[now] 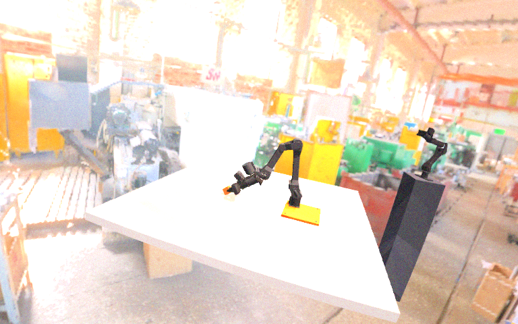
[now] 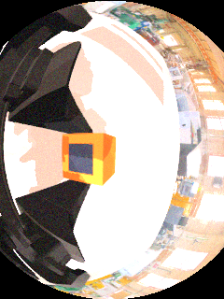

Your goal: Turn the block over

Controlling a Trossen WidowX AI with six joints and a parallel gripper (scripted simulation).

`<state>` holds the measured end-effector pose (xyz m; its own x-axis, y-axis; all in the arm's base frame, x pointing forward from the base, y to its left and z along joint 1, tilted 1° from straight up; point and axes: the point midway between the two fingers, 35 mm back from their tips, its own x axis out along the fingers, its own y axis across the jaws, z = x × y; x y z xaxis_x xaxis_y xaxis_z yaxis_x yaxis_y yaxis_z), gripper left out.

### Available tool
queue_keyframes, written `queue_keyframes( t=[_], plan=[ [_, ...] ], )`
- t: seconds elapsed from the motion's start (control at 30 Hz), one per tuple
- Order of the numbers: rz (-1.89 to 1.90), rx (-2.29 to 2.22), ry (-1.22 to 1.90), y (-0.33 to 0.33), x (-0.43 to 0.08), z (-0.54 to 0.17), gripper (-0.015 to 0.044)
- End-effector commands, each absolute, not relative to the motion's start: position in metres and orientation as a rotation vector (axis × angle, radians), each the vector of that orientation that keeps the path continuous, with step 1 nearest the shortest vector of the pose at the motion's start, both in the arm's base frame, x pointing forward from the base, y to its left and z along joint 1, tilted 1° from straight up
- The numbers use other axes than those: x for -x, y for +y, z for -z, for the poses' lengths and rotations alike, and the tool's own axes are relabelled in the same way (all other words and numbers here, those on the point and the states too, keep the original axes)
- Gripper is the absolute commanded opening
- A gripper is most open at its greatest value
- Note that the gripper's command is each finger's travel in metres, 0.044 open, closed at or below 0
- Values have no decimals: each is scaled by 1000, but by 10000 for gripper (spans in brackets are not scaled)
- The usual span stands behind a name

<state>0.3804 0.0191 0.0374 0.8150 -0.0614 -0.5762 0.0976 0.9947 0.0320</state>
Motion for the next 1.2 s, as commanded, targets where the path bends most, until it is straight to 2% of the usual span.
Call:
queue_keyframes(
  t=[0.0,0.8,1.17],
  plan=[
    [90,-53,549,18,-374,-36,0],
    [93,-53,485,18,-370,-40,0],
    [93,-53,485,18,-370,-40,289]
  ],
)
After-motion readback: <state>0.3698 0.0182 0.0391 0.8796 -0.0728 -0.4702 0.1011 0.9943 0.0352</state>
